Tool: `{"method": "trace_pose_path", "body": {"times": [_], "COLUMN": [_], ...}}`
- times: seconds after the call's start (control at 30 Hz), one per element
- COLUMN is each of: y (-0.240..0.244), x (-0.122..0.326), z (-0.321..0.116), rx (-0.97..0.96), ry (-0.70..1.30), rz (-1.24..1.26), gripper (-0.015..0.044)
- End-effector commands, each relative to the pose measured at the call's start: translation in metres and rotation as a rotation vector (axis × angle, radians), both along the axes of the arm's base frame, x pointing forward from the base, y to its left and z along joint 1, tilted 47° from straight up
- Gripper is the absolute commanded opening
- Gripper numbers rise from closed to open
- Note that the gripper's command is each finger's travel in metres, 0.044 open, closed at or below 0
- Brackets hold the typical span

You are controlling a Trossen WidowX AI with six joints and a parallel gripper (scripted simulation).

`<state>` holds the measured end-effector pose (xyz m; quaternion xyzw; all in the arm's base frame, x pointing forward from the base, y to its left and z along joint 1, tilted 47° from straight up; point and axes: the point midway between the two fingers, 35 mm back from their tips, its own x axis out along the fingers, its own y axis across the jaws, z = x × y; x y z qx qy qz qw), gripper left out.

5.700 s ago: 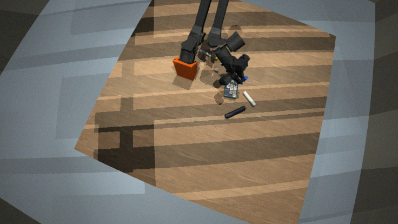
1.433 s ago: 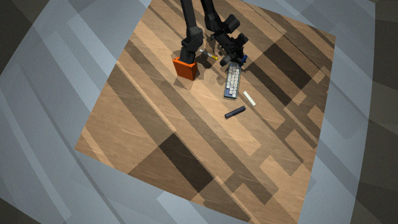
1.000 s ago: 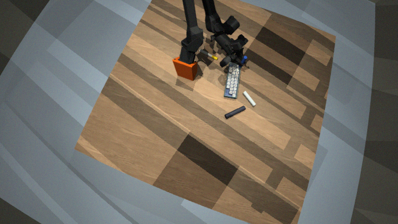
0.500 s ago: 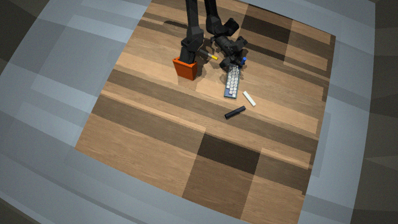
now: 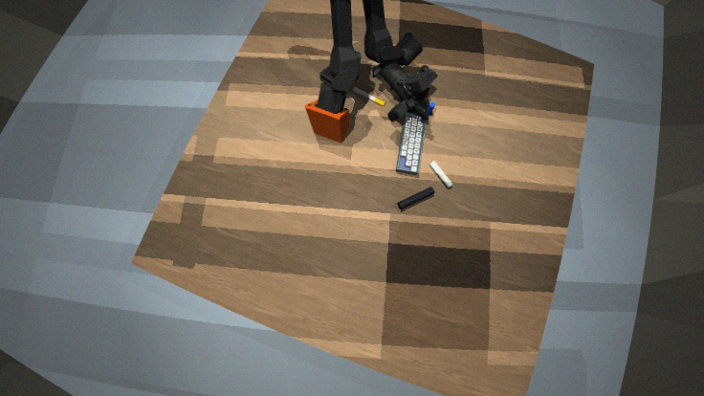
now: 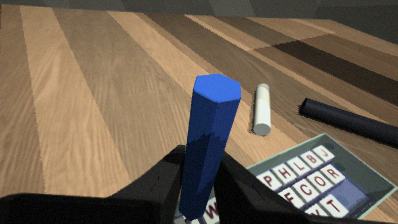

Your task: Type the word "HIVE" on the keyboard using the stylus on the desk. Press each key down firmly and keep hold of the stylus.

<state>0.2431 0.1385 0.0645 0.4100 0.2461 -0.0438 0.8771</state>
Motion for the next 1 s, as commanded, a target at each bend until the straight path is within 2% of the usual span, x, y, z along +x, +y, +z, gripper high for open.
{"method": "trace_pose_path", "body": {"times": [0.0,0.7,0.93,0.97], "y": [0.000,-0.028,-0.026,-0.026], "x": [0.000,0.002,0.002,0.002], "z": [0.000,0.027,0.024,0.024], "rx": [0.003,0.002,0.004,0.004], "ry": [-0.001,-0.003,-0.002,-0.002], "rz": [-0.005,-0.005,-0.010,-0.010], "gripper": [0.0081,0.0081,0.0037,0.0010]}}
